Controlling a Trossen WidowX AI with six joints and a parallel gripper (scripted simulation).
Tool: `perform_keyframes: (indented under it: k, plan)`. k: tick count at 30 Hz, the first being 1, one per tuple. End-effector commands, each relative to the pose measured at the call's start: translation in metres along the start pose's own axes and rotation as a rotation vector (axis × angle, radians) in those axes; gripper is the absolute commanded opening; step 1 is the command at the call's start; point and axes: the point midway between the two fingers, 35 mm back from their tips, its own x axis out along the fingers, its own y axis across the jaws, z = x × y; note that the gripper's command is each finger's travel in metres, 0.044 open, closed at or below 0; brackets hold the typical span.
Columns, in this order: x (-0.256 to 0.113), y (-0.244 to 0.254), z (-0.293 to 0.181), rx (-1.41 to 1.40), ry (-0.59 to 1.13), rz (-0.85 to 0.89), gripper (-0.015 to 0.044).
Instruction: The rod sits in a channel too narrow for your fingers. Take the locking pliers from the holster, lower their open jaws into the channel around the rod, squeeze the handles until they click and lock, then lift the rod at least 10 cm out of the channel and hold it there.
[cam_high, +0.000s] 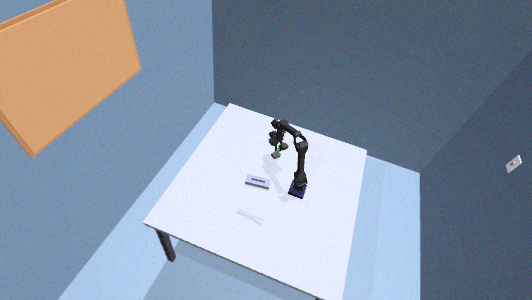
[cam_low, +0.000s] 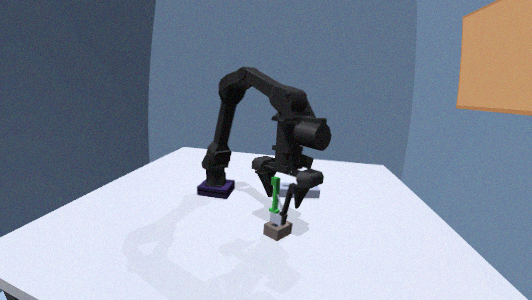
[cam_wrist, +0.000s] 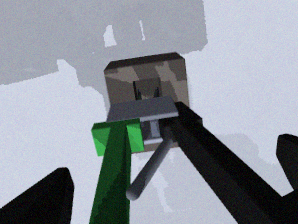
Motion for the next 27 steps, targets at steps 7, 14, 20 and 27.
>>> perform_keyframes:
  k: [7, 14, 20, 27]
  plan:
    - [0.0006, 0.0, -0.0004, -0.005, 0.002, 0.0, 0.042]
    - [0.0006, 0.0, -0.0004, -0.005, 0.002, 0.0, 0.0411]
    - [0.0006, 0.0, -0.0004, -0.005, 0.002, 0.0, 0.0403]
    - [0.0006, 0.0, -0.0004, -0.005, 0.002, 0.0, 0.0393]
